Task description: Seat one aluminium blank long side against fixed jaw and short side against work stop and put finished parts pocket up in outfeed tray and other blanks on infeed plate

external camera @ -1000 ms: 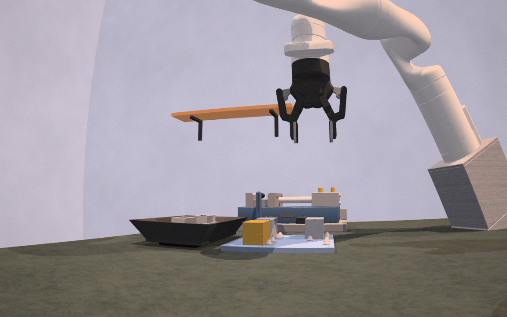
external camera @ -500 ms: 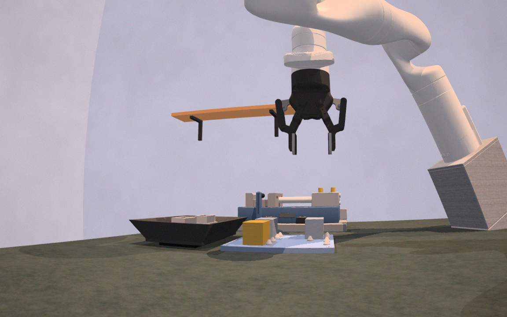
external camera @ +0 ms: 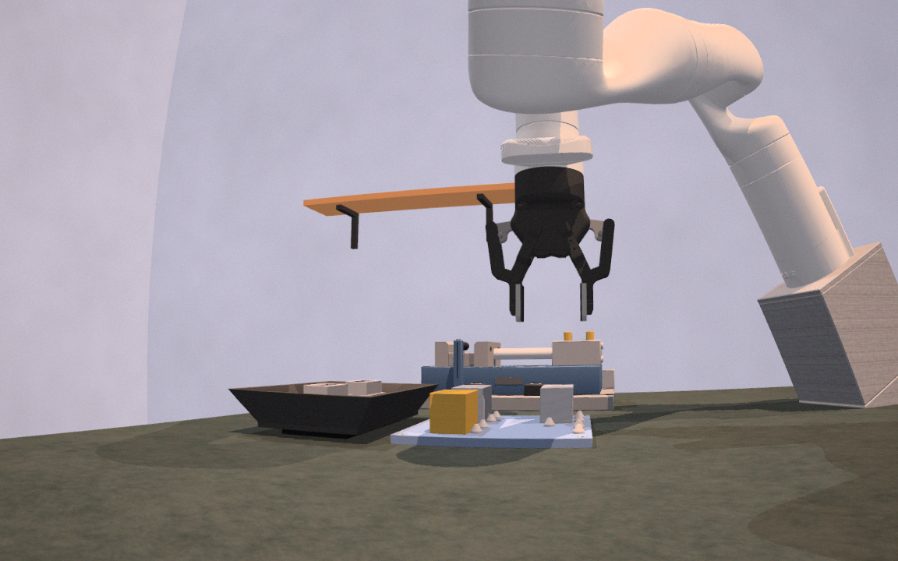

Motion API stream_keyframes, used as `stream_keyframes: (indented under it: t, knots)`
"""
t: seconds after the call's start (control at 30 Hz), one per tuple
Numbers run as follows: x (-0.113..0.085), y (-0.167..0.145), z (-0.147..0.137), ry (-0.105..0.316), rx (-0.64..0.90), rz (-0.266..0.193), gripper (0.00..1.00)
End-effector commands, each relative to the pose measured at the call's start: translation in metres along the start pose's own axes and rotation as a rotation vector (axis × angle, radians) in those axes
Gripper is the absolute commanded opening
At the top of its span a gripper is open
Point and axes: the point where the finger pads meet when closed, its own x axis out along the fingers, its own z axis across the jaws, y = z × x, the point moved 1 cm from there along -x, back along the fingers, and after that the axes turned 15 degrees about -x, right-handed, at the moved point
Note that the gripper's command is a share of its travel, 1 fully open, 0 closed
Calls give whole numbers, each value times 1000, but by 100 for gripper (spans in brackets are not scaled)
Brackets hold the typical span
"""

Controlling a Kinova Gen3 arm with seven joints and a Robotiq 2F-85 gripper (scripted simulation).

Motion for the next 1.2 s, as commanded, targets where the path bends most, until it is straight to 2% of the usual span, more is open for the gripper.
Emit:
stream_keyframes:
  t: [0.0,0.23,0.5,0.73,1.17]
  knots:
    - [15,-2,-6,26,-6,-9,67]
    - [40,-3,-7,32,-9,-2,67]
    - [54,-3,-7,28,-6,-1,67]
    - [58,-3,-7,13,1,-15,67]
    - [58,-3,-7,10,1,-17,67]
